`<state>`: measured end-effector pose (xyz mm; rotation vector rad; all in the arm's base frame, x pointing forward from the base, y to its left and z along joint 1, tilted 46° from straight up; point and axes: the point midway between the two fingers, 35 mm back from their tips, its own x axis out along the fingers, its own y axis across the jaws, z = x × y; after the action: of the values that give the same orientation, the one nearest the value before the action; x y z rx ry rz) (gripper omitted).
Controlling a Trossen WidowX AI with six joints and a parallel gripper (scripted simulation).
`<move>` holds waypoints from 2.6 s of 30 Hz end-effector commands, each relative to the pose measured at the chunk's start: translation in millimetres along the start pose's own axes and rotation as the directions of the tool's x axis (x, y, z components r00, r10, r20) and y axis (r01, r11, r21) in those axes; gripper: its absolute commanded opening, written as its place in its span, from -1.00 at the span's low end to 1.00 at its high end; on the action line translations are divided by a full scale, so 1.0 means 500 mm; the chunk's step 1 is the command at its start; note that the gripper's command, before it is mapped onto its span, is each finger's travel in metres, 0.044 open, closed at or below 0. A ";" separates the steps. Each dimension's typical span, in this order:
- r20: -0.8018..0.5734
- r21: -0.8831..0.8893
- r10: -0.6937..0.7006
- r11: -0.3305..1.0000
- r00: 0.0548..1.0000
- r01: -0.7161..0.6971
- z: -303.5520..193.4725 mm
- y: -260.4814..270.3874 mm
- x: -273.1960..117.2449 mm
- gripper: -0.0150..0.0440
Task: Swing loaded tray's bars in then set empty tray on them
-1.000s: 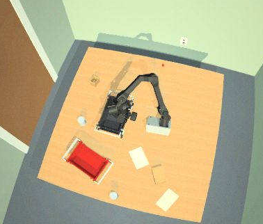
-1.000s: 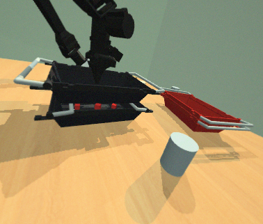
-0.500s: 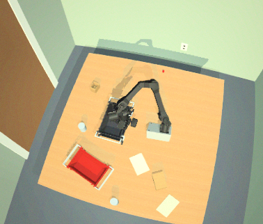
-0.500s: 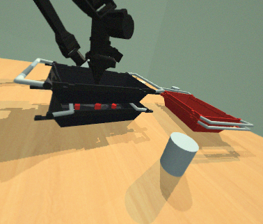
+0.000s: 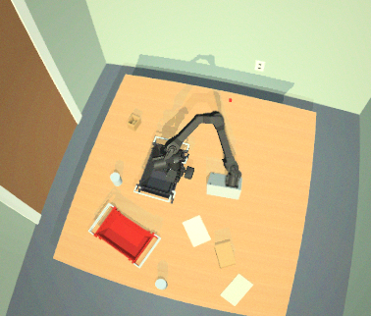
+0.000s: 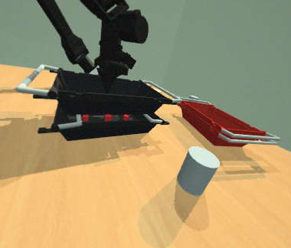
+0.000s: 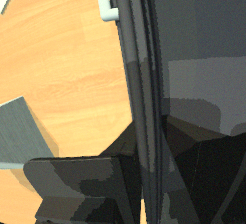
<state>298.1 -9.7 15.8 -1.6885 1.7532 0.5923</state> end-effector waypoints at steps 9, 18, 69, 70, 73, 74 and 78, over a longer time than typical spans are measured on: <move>-0.001 -0.006 0.021 1.000 1.000 -0.021 -0.004 0.007 0.009 -0.49; -0.001 -0.006 0.021 1.000 1.000 -0.021 -0.004 0.007 0.009 -0.49; -0.002 -0.002 0.018 1.000 1.000 -0.018 -0.004 0.006 0.008 1.00; -0.002 -0.002 0.018 1.000 1.000 -0.018 -0.004 0.006 0.006 1.00; 0.000 -0.002 0.018 1.000 1.000 -0.018 -0.002 0.002 -0.011 1.00; 0.001 -0.003 0.018 1.000 1.000 -0.018 -0.001 0.001 -0.020 1.00; 0.005 -0.004 0.019 1.000 1.000 -0.019 0.002 -0.005 -0.067 1.00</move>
<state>297.6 1.5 27.6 -1.6805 1.7723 0.6088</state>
